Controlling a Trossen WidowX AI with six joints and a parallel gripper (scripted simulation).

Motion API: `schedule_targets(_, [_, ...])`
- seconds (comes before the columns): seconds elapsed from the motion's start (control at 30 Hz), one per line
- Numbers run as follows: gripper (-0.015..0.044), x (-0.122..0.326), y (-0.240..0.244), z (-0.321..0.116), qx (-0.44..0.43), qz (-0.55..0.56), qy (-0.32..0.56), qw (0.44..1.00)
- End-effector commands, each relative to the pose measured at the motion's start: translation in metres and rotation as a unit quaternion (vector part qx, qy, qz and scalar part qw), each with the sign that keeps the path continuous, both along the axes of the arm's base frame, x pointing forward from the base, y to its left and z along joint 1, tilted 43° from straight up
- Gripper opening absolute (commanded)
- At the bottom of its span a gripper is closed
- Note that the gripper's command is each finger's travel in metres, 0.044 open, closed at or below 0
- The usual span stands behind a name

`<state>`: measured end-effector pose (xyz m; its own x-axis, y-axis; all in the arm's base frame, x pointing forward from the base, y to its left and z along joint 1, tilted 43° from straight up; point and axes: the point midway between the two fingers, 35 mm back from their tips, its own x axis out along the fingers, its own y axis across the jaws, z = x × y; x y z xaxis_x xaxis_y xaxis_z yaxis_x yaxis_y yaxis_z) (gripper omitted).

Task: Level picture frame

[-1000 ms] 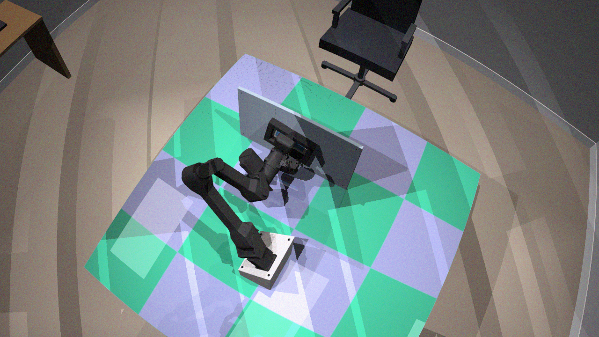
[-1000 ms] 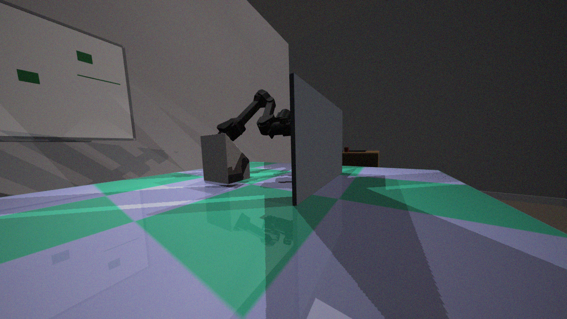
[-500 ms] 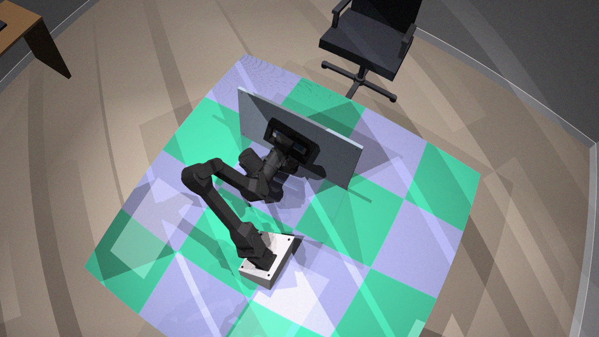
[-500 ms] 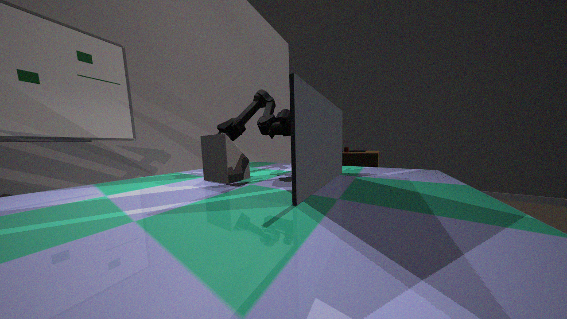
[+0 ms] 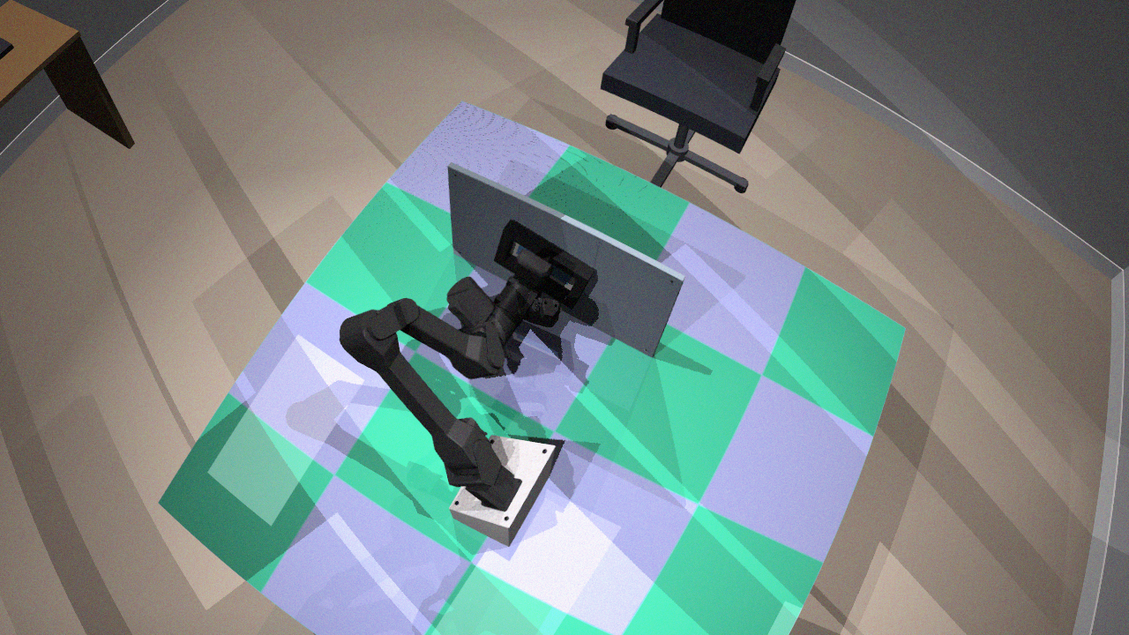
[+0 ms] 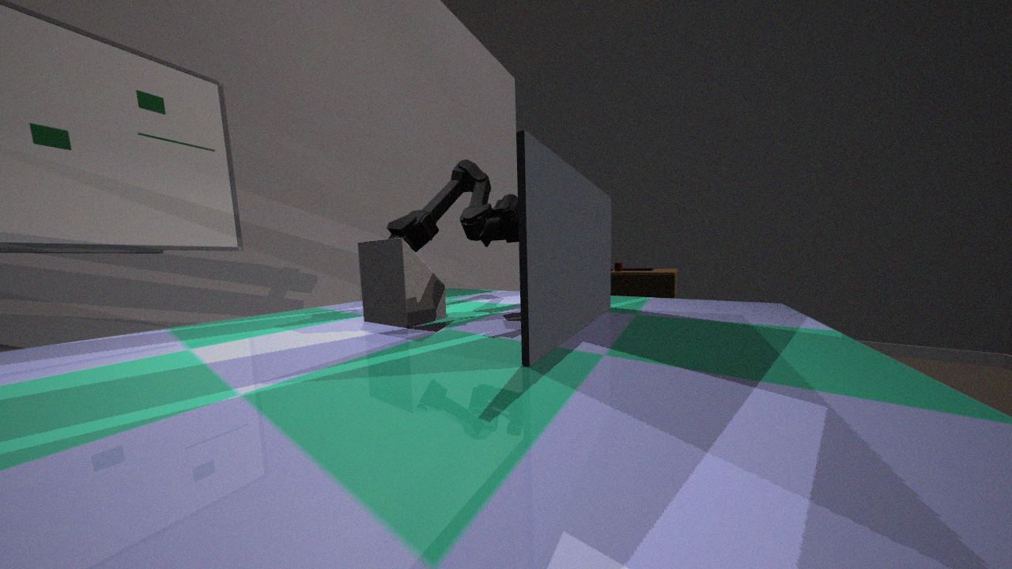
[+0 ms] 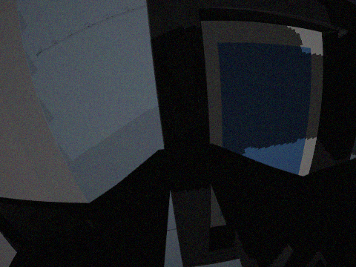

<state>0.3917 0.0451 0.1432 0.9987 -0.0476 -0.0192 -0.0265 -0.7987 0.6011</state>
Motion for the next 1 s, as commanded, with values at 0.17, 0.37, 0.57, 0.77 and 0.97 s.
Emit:
schedule_targets(0.17, [0.0, 0.0006, -0.0011, 0.0021, -0.001, -0.004, -0.004, 1.0])
schedule_targets(0.37, [0.0, 0.0006, 0.0001, 0.001, -0.001, -0.004, -0.003, 1.0])
schedule_targets(0.57, [0.0, 0.0007, 0.0015, -0.0003, 0.0, -0.004, -0.003, 1.0])
schedule_targets(0.77, [0.0, 0.0007, 0.003, -0.0016, 0.0, -0.004, -0.003, 1.0])
schedule_targets(0.97, [0.0, 0.0005, 0.0036, -0.0024, 0.0, -0.001, -0.002, 1.0])
